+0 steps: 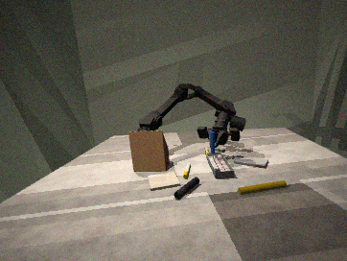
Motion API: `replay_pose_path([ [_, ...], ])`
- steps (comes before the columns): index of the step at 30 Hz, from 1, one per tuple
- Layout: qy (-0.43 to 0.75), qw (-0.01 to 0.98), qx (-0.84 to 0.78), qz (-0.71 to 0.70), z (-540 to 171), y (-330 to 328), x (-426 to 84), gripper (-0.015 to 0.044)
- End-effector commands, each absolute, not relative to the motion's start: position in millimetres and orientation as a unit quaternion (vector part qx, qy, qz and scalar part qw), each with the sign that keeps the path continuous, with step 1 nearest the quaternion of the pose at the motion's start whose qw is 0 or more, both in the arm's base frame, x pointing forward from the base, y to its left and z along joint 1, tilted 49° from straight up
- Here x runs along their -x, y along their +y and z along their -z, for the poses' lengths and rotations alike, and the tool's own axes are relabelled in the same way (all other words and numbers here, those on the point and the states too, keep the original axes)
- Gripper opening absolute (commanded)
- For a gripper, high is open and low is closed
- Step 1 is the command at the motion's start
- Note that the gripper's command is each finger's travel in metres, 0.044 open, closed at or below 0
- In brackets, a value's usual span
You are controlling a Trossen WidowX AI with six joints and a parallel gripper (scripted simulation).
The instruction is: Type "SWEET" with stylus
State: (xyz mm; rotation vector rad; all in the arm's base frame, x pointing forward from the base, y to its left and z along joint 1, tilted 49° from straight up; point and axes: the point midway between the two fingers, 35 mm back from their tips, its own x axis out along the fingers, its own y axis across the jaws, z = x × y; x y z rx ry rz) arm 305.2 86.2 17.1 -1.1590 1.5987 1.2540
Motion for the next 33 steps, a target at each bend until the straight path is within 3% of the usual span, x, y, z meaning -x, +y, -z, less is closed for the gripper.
replay_pose_path([
  [1, 0.630, 0.393, 0.455, -0.492, -17.8, 86.9, -305.6, 0.0081],
  [33, 0.629, 0.393, 0.455, -0.492, -7.5, 99.0, -304.0, 0.0081],
])
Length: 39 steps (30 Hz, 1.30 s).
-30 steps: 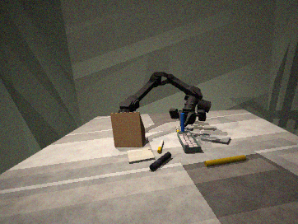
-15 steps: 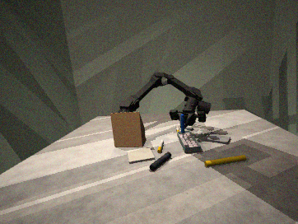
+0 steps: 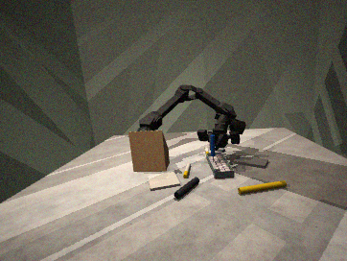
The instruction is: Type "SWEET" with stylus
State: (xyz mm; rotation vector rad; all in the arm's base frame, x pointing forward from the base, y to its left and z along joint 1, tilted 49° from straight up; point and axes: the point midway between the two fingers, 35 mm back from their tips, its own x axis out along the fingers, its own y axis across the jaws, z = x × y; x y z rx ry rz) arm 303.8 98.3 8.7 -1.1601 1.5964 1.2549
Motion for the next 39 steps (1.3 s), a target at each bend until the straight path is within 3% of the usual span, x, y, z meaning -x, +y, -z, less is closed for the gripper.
replay_pose_path([
  [1, 0.629, 0.393, 0.455, -0.492, -7.2, 99.3, -303.9, 0.0081],
  [32, 0.630, 0.396, 0.453, -0.491, -28.4, 74.3, -307.5, 0.0085],
  [39, 0.630, 0.395, 0.454, -0.491, -21.3, 68.2, -314.2, 0.0000],
])
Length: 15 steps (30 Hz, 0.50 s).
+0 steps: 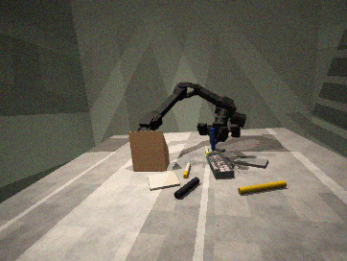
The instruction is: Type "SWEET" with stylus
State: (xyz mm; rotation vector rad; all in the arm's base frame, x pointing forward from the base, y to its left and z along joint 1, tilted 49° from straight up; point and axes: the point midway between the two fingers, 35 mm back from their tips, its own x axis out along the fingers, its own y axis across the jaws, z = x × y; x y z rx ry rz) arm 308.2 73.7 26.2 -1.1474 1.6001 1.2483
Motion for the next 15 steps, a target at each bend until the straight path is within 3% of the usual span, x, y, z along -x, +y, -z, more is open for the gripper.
replay_pose_path([
  [1, 0.630, 0.395, 0.454, -0.491, -17.9, 65.1, -317.3, 0.0000],
  [15, 0.630, 0.393, 0.456, -0.490, 17.9, 31.3, -345.0, 0.0000],
])
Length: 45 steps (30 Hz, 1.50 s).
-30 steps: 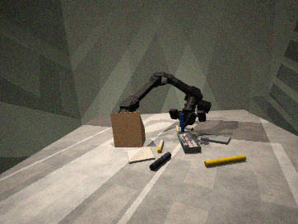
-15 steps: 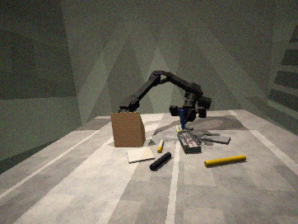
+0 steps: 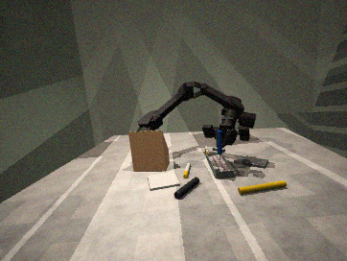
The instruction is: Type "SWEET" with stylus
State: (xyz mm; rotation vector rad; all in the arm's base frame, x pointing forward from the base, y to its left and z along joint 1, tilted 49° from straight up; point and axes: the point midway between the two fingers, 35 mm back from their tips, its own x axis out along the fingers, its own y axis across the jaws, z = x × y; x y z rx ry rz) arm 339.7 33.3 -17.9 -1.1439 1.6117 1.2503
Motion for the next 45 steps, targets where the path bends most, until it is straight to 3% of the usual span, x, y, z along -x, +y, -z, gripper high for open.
replay_pose_path([
  [1, 0.630, 0.393, 0.456, -0.490, 18.6, 32.1, -344.9, 0.0000],
  [10, 0.630, 0.393, 0.456, -0.491, 30.3, 46.4, -343.1, 0.0000],
  [13, 0.630, 0.394, 0.456, -0.491, 32.5, 47.0, -344.1, 0.0079],
  [14, 0.630, 0.394, 0.456, -0.491, 32.5, 47.0, -344.1, 0.0081],
  [45, 0.630, 0.394, 0.456, -0.491, 43.1, 59.3, -342.5, 0.0081],
])
